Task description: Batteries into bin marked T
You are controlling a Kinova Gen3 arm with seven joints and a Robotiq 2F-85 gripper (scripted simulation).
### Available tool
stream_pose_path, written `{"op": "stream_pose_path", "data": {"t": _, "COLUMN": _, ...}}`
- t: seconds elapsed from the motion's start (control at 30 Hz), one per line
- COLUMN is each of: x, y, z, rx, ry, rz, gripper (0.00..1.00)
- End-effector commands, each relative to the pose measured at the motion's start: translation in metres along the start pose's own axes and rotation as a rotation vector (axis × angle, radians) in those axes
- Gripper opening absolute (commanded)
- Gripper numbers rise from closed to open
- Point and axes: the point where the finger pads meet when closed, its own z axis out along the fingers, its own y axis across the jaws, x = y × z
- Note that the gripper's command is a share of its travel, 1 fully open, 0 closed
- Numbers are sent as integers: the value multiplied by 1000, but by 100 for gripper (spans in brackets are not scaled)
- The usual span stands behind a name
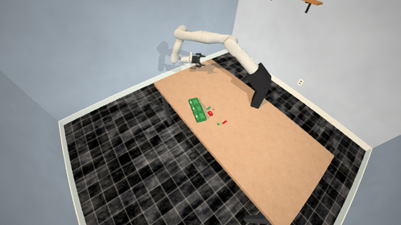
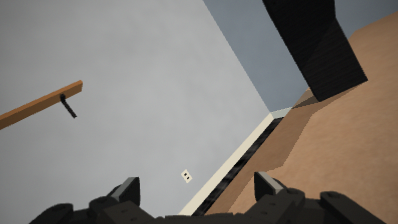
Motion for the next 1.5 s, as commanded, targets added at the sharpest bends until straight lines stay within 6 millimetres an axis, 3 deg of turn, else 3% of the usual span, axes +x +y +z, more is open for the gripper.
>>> {"op": "stream_pose_path", "data": {"t": 0.0, "x": 0, "y": -1, "z": 0, "rx": 0, "ry": -1, "rz": 1, "gripper": 100}}
{"op": "stream_pose_path", "data": {"t": 0.53, "x": 0, "y": -1, "z": 0, "rx": 0, "ry": -1, "rz": 1, "gripper": 100}}
{"op": "stream_pose_path", "data": {"t": 0.57, "x": 7, "y": -5, "z": -1, "rx": 0, "ry": -1, "rz": 1, "gripper": 9}}
{"op": "stream_pose_path", "data": {"t": 0.7, "x": 25, "y": -15, "z": -4, "rx": 0, "ry": -1, "rz": 1, "gripper": 9}}
{"op": "stream_pose_path", "data": {"t": 0.73, "x": 29, "y": -8, "z": -3, "rx": 0, "ry": -44, "rz": -24, "gripper": 9}}
{"op": "stream_pose_path", "data": {"t": 0.83, "x": 13, "y": 11, "z": -3, "rx": 63, "ry": -62, "rz": -11, "gripper": 9}}
{"op": "stream_pose_path", "data": {"t": 0.9, "x": 11, "y": 14, "z": -3, "rx": 63, "ry": -62, "rz": -11, "gripper": 9}}
{"op": "stream_pose_path", "data": {"t": 1.0, "x": 5, "y": 38, "z": -7, "rx": 116, "ry": -126, "rz": -18, "gripper": 9}}
{"op": "stream_pose_path", "data": {"t": 1.1, "x": 5, "y": 39, "z": -7, "rx": 116, "ry": -126, "rz": -18, "gripper": 9}}
{"op": "stream_pose_path", "data": {"t": 1.2, "x": 0, "y": 63, "z": -12, "rx": 164, "ry": -194, "rz": -27, "gripper": 9}}
{"op": "stream_pose_path", "data": {"t": 1.27, "x": 0, "y": 64, "z": -13, "rx": 164, "ry": -194, "rz": -27, "gripper": 9}}
{"op": "stream_pose_path", "data": {"t": 1.37, "x": -3, "y": 88, "z": -18, "rx": 207, "ry": -267, "rz": -38, "gripper": 9}}
{"op": "stream_pose_path", "data": {"t": 1.47, "x": -3, "y": 98, "z": -20, "rx": 228, "ry": -311, "rz": -46, "gripper": 9}}
